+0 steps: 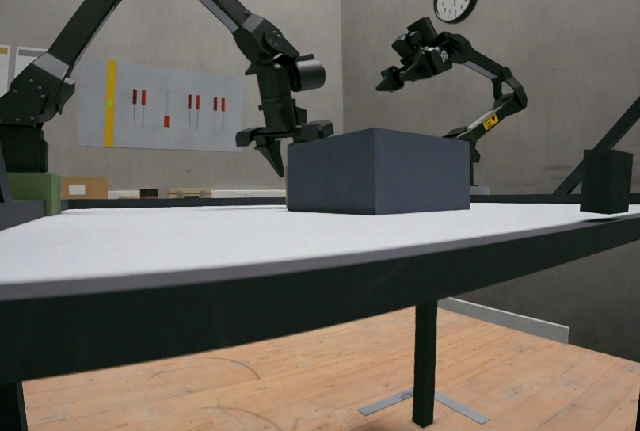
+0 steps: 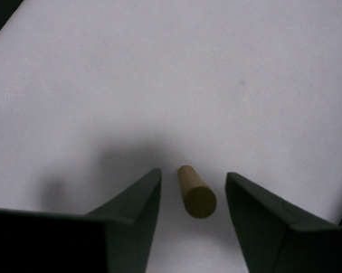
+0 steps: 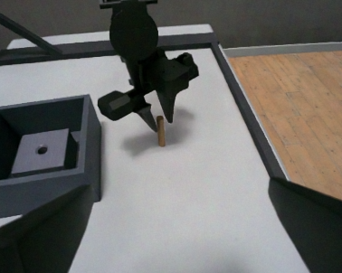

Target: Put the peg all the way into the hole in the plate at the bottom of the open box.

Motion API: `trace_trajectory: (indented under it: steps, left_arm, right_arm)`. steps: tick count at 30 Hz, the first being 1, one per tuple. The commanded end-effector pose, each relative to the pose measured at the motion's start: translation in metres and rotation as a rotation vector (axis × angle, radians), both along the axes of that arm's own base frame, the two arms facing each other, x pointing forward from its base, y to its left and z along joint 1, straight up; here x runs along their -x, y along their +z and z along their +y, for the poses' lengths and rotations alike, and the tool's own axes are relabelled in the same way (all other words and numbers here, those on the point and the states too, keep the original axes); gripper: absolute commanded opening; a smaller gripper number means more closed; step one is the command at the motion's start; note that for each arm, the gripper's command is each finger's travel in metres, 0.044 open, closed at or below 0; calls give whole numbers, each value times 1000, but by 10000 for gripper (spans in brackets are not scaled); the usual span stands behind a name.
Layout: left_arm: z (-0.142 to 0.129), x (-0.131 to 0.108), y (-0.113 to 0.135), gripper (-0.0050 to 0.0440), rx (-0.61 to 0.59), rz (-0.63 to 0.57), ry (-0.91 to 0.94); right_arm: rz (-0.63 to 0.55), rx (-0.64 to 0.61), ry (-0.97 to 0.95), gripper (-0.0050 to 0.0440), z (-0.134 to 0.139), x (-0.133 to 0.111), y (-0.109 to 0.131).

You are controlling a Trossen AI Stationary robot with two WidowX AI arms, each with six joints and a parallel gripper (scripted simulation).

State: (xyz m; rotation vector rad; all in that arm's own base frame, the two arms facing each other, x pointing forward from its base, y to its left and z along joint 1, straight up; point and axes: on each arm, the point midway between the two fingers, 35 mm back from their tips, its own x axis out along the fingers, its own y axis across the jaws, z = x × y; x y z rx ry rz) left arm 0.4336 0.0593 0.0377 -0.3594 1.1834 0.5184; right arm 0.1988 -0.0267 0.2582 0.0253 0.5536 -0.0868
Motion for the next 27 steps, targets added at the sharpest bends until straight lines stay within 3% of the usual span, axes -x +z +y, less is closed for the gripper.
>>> trace_trajectory:
  steps: [1, 23, 24, 27]
  left_arm:
    - [0, -3, 6, 130, 2, -20, -6]
    - [0, -4, 11, 0, -1, -32, -2]
    - [0, -4, 11, 24, -1, -32, -2]
    - [1, -8, 29, 27, -1, -56, -6]
  right_arm:
    - [-7, 3, 0, 440, 0, 1, 3]
    - [-7, 3, 0, 440, 0, 1, 3]
    - [-7, 3, 0, 440, 0, 1, 3]
    - [-7, 3, 0, 440, 0, 1, 3]
